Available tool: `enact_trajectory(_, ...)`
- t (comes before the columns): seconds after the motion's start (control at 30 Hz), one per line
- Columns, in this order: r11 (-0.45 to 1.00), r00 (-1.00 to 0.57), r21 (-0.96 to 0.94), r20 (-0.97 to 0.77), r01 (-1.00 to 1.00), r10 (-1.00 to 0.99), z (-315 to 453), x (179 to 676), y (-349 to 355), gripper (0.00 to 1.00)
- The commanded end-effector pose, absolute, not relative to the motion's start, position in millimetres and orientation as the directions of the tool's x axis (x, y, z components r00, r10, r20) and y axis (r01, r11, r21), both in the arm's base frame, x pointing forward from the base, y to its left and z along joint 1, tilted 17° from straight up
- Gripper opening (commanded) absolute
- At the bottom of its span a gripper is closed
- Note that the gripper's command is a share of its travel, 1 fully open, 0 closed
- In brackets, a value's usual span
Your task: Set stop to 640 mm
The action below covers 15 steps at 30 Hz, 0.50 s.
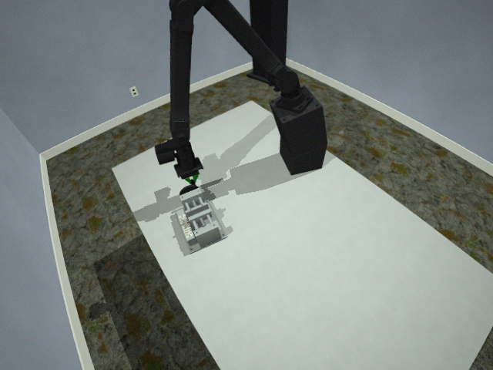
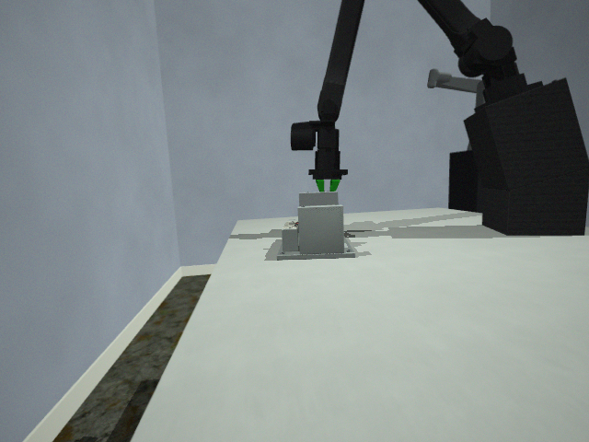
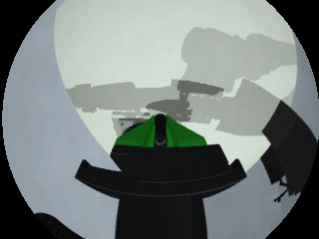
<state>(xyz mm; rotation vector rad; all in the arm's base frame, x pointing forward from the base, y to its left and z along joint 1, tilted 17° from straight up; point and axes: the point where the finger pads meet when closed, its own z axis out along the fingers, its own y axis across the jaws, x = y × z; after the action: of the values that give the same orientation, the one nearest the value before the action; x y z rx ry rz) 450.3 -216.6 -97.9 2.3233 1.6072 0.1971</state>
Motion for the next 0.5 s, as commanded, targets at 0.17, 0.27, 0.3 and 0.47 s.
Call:
enact_trajectory(0.17,-0.338,0.365,0.259,-0.062,0.905,0.929,-136.0,432.5,-218.4,0.06)
enact_trajectory(0.27,-0.339,0.365,0.256,-0.062,0.905,0.929,-136.5,432.4,-218.4,0.06)
enact_trajectory(0.3,-0.339,0.365,0.256,-0.062,0.905,0.929,-136.5,432.4,-218.4,0.06)
enact_trajectory(0.47,-0.340,0.370,0.279,-0.063,0.898,0.927,-133.5,453.2,-228.0,0.06)
